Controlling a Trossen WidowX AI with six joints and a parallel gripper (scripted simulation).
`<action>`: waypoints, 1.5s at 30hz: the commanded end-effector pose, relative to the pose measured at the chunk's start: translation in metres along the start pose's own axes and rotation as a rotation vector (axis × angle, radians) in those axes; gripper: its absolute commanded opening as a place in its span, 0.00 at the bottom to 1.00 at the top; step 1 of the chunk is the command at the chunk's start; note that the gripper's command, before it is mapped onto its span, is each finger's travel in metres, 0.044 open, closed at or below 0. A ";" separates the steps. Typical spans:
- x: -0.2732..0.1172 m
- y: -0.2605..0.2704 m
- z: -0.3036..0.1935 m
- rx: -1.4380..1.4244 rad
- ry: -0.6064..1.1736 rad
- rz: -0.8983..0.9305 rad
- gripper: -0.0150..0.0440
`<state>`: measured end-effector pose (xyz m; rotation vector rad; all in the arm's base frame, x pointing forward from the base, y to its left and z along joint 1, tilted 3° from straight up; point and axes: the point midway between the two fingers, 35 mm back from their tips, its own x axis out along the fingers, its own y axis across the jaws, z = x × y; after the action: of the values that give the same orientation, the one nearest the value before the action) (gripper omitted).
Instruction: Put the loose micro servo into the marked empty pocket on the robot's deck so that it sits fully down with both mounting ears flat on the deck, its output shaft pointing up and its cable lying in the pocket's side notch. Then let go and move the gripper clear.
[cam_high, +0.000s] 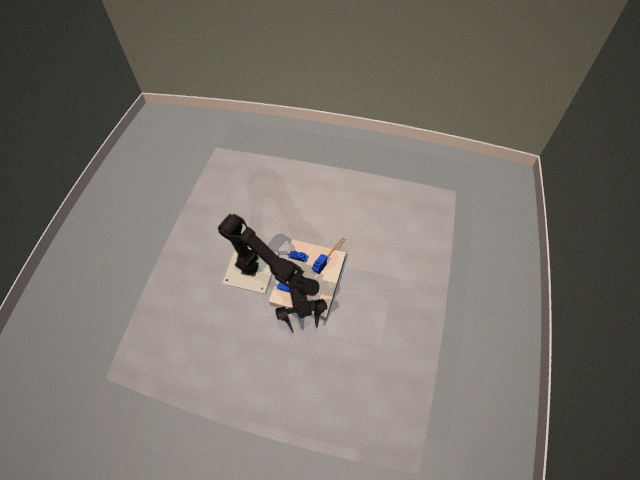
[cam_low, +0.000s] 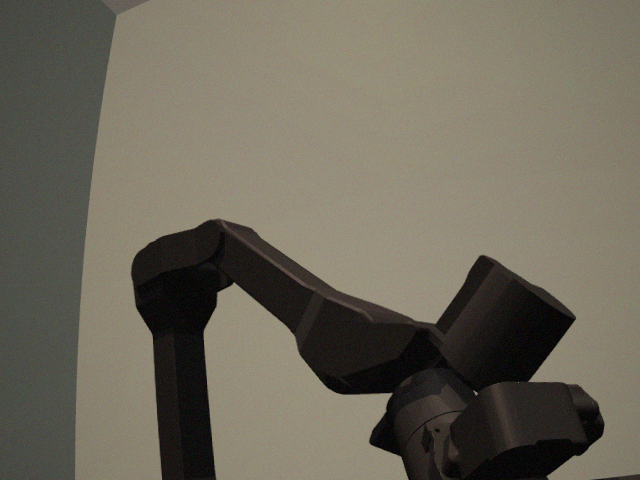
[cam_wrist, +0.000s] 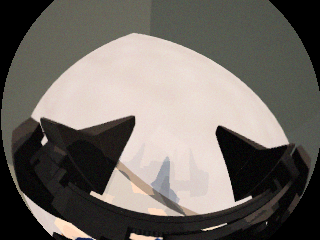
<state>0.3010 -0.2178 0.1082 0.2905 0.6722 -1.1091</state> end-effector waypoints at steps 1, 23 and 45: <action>-0.009 0.025 -0.009 0.079 0.079 0.055 1.00; -0.118 0.117 -0.059 0.524 0.580 0.077 1.00; -0.228 0.129 -0.105 0.812 0.853 -0.272 1.00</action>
<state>0.3243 0.0430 0.1545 1.4208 0.9793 -1.3992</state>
